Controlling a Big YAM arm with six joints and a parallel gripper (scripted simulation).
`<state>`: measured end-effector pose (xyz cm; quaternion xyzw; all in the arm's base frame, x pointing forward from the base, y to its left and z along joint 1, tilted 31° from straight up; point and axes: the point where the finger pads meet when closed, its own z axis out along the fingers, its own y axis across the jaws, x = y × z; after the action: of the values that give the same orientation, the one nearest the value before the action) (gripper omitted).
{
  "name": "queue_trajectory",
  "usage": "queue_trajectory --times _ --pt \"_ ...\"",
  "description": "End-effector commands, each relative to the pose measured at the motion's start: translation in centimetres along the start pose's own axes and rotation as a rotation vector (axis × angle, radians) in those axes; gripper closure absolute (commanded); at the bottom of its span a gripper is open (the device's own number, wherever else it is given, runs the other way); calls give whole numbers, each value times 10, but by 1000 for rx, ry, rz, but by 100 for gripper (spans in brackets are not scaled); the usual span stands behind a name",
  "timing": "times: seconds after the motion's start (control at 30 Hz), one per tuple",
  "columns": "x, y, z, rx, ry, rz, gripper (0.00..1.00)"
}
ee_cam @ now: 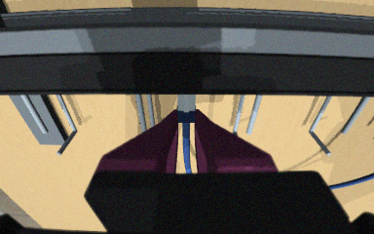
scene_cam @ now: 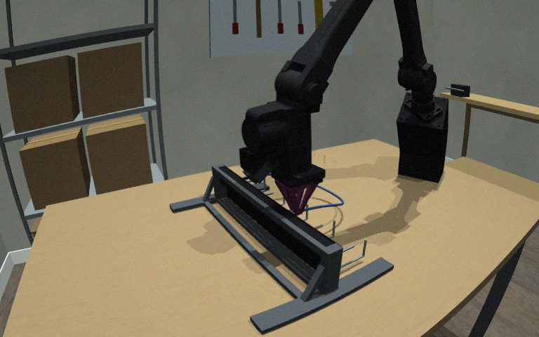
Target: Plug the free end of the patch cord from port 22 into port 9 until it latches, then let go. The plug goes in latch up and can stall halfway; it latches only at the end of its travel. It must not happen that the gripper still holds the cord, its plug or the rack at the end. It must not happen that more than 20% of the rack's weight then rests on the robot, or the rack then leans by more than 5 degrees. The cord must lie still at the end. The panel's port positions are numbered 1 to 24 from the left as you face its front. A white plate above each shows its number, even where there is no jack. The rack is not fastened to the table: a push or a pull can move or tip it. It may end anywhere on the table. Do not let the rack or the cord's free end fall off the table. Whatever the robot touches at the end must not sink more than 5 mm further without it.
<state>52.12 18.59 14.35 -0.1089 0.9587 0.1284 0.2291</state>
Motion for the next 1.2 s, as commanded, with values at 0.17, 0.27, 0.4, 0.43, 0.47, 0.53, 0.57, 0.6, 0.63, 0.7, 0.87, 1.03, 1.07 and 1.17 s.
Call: queue_trajectory --times 0.17,0.27,0.4,0.43,0.47,0.53,0.57,0.6,0.63,0.7,0.87,1.03,1.07,1.17 --pt "-26 8 -29 -9 -66 -10 100" --pt "-28 9 -30 -10 -69 -12 100" --pt "-30 10 -31 -11 -71 -14 100" --pt "-30 10 -31 -11 -72 -14 100" --pt "-30 10 -31 -11 -73 -15 100" --pt "-31 11 -32 -12 -74 -16 100" --pt "-31 11 -32 -12 -75 -17 100" --pt "-32 11 -32 -12 -76 -17 100" --pt "-32 11 -32 -12 -76 -18 100" --pt "-32 11 -32 -12 -76 -18 100" --pt "-33 13 -31 -14 -78 -22 100" --pt "-33 13 -29 -14 -75 -24 100" --pt "-33 13 -28 -13 -74 -24 100" --pt "-33 11 -26 -12 -72 -23 100"
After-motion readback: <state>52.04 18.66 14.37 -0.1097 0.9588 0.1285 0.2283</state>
